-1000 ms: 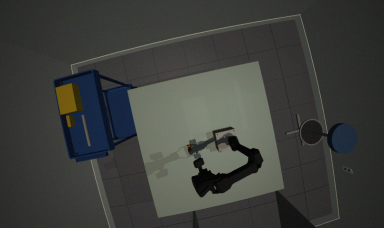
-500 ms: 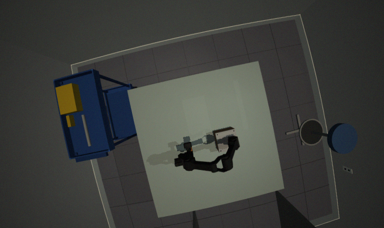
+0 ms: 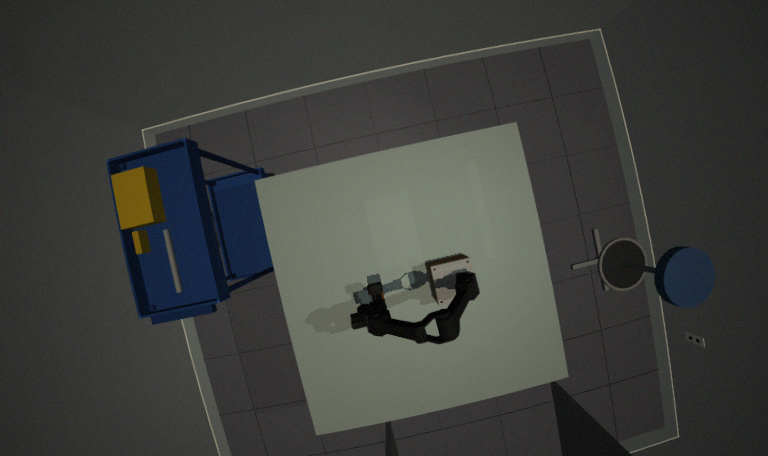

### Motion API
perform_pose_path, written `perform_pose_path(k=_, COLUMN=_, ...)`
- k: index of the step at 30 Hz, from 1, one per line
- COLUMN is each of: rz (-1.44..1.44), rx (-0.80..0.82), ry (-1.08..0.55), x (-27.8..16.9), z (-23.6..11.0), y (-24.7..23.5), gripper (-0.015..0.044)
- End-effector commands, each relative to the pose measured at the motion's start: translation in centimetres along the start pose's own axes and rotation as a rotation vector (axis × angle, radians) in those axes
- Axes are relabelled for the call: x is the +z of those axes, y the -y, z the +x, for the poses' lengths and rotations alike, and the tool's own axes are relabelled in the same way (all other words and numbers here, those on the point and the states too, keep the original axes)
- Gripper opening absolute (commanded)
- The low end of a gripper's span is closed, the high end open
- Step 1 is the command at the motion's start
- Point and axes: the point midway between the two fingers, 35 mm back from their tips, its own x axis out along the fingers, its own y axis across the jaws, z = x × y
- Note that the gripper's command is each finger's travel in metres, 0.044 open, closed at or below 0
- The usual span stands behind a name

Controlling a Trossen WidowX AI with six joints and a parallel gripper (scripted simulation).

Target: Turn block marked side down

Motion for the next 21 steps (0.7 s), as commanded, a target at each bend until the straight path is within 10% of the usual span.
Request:
perform_pose_path(k=1, rz=0.004, rx=0.003, ry=0.005, x=0.1, z=0.4, y=-0.1, gripper=0.0440)
perform_pose_path(k=21, rz=0.004, rx=0.003, ry=0.005, x=0.1, z=3.0, y=-0.1, gripper=0.0387)
